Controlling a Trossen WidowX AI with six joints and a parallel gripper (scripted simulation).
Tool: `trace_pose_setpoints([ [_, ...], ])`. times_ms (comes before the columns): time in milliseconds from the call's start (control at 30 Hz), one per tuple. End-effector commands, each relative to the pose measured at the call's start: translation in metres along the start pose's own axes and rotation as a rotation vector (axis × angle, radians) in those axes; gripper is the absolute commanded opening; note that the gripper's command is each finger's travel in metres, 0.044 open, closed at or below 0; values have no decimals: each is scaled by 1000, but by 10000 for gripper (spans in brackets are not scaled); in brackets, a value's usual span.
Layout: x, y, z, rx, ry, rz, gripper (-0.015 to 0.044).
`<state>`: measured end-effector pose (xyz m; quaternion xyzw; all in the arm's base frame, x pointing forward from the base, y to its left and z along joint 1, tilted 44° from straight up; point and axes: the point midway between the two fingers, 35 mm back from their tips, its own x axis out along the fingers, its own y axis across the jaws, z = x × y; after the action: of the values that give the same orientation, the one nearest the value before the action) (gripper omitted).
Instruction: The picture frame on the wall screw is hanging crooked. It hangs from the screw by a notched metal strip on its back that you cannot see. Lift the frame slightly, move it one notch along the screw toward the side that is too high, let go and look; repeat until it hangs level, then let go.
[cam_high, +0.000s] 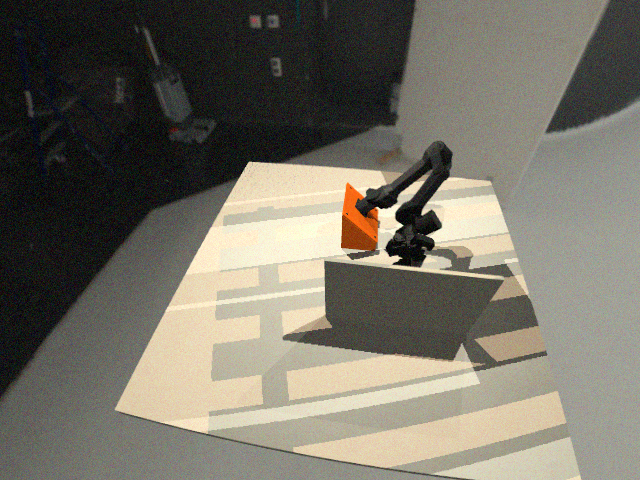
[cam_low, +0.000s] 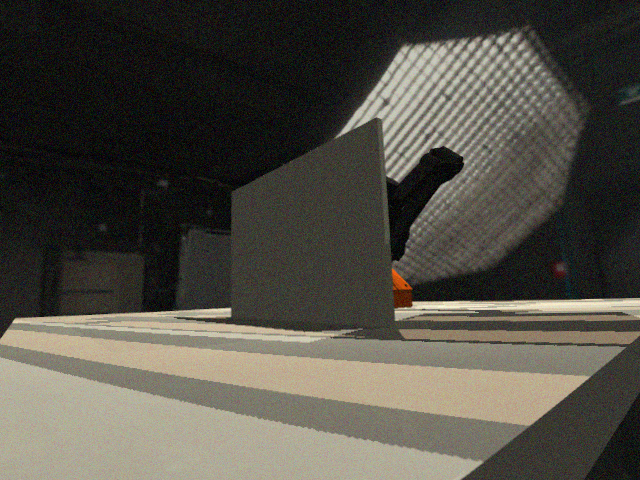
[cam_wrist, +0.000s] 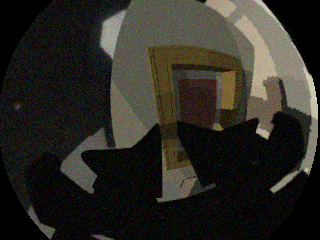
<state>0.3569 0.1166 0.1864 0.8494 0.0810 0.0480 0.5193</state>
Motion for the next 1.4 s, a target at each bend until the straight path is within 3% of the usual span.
trace_pose_setpoints([
  [0, 0, 0, 1, 2, -6, 9, 0],
  [1367, 0, -8, 0, 6, -5, 4, 0],
])
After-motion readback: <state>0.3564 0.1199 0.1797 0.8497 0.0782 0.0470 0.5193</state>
